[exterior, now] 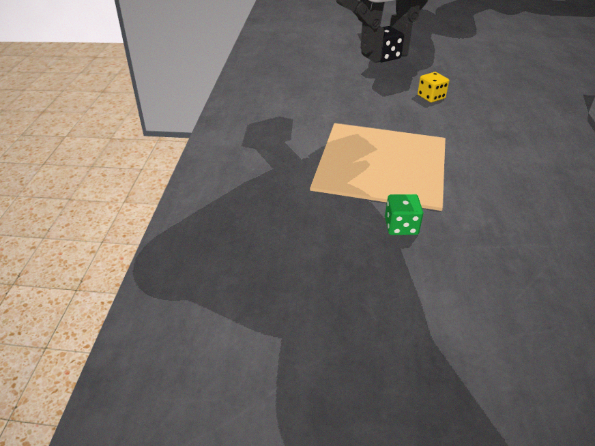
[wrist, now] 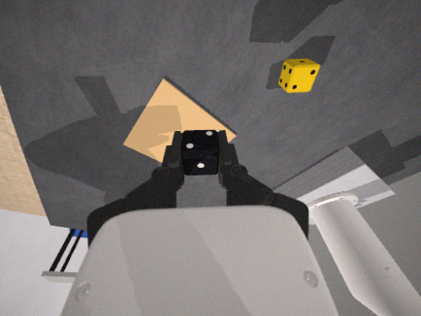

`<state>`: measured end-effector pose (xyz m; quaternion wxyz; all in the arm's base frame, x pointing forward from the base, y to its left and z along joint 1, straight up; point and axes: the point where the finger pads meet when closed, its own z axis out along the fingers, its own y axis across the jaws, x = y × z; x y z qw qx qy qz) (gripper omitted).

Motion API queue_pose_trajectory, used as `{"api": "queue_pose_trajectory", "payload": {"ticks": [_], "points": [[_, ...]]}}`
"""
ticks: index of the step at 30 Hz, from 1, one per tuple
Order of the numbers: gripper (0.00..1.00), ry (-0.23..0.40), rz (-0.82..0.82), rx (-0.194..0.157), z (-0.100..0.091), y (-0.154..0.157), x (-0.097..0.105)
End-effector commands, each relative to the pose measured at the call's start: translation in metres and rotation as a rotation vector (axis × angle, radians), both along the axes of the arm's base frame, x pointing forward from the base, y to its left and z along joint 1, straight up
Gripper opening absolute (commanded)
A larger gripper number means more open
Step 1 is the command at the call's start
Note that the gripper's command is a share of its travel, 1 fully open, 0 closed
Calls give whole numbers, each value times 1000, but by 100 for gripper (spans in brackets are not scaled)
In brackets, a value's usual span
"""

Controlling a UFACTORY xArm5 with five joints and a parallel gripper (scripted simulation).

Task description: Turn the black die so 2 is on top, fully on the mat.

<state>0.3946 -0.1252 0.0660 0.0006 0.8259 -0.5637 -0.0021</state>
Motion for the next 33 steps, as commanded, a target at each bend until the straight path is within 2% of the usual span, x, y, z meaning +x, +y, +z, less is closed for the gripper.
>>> {"api": "queue_pose_trajectory", "payload": {"ticks": [1,28,30,33], "points": [[27,-3,152,-1,0,10,5],[27,-3,829,1,-4,60,19],[27,-3,829,1,-4,60,19],[27,-3,945,2,-4,69,20]]}}
